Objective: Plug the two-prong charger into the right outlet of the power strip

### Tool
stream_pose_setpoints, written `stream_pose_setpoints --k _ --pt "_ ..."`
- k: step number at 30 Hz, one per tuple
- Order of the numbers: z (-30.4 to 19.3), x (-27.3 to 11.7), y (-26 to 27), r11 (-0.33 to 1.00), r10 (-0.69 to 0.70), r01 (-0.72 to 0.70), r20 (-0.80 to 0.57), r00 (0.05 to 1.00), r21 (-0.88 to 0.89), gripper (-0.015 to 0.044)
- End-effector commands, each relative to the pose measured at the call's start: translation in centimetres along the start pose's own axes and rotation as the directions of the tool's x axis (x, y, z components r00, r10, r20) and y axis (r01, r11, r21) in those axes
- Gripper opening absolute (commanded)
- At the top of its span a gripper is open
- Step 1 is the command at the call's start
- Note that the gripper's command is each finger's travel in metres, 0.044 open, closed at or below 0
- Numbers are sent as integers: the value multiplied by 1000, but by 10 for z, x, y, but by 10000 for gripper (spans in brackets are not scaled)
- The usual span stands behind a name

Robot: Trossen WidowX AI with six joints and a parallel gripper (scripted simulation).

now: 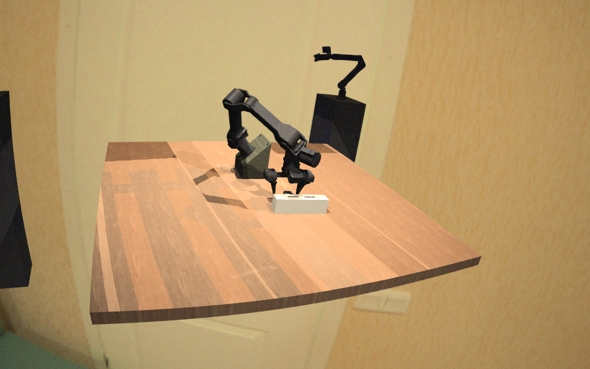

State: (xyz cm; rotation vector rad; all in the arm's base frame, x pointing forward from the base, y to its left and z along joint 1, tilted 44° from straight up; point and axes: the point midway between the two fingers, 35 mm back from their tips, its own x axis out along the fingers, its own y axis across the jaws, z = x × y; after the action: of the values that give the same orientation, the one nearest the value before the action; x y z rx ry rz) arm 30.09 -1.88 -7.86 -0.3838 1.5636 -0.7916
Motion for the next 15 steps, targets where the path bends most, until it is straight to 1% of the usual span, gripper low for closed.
stream_pose_setpoints --k 1,15 --pt "-7 1 0 1000 2 -2 -5 1000 4 440" --pt "-23 3 0 1000 2 -2 -6 1000 3 440"
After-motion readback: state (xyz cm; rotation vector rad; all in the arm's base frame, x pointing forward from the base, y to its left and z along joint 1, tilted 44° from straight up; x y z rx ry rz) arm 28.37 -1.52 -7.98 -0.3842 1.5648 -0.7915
